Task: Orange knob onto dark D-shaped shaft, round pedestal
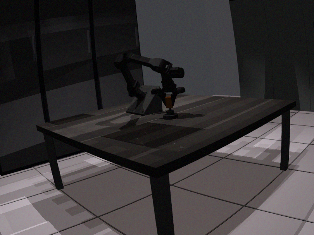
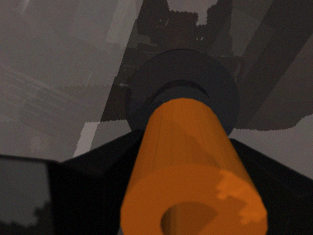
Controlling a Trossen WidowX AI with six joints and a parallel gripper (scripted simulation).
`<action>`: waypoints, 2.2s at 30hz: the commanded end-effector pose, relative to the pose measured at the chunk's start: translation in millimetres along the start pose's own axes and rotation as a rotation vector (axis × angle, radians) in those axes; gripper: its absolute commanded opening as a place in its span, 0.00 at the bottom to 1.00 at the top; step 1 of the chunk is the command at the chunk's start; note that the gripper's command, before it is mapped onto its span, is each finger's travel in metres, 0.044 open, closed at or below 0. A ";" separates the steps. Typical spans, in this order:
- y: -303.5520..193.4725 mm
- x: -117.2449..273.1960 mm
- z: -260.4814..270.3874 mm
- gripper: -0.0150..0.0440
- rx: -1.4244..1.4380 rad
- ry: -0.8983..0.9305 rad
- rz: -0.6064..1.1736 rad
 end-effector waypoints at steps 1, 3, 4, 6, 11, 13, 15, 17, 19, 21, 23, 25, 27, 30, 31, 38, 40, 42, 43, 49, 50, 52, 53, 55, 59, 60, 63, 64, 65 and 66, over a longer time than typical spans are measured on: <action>-0.1 -1.2 -0.2 0.25 0.006 -0.001 0.002; 0.2 -0.8 -0.2 0.25 0.006 -0.001 0.002; 0.4 -0.8 -0.3 0.25 0.006 -0.001 0.002; 0.6 -0.8 -0.3 0.25 0.006 -0.001 0.002; 0.8 -1.1 -0.2 0.25 0.006 -0.001 0.002; 0.9 -1.1 0.0 0.25 0.006 -0.001 0.002; 0.9 -1.1 0.1 0.25 0.006 -0.001 0.002; 1.0 -1.7 0.2 0.25 0.006 -0.001 0.002; 1.0 -1.7 0.2 0.25 0.006 -0.001 0.002; 1.2 -0.4 0.4 0.25 0.006 -0.001 0.002; 1.5 2.0 0.9 0.25 0.006 -0.001 0.002; 0.9 3.2 0.5 0.25 0.006 -0.001 0.002; 0.9 3.3 0.5 0.25 0.031 -0.001 0.002; 0.4 3.2 0.0 0.25 0.121 -0.001 0.002; 0.2 2.9 -0.3 0.25 0.157 -0.001 0.002; 0.7 0.5 -1.1 0.25 0.215 -0.001 0.002; 0.9 0.7 -0.6 0.25 0.215 -0.001 0.002; 1.2 0.7 0.0 0.25 0.215 -0.001 0.002; 1.2 0.8 0.2 0.25 0.215 -0.001 0.002; 0.5 -1.6 0.2 0.25 0.215 -0.001 0.002; 0.5 -0.9 0.2 0.25 0.215 -0.001 0.002; 0.5 -0.9 0.2 0.25 0.215 -0.001 0.002; 0.5 -0.9 0.2 0.25 0.215 -0.001 0.002; 0.5 0.2 0.1 0.25 0.215 -0.001 0.002; 0.1 3.2 -0.8 0.25 0.215 -0.001 0.002; 0.1 3.2 -0.8 0.25 0.224 -0.001 0.002; 0.1 3.1 -1.0 0.25 0.292 -0.001 0.002; 0.1 2.8 -1.2 0.25 0.331 0.000 0.002; 0.2 2.4 -1.3 0.25 0.366 0.000 0.002; 0.4 1.7 -1.3 0.25 0.397 0.000 0.002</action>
Point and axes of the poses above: the point midway between the two fingers, 35 mm back from their tips, its own x axis back along the fingers, its own z axis across the jaws, y = z × x, the point moved 4 cm from there along x, back along the fingers, and after that the axes turned 5 degrees about -x, right-handed, at the moved point
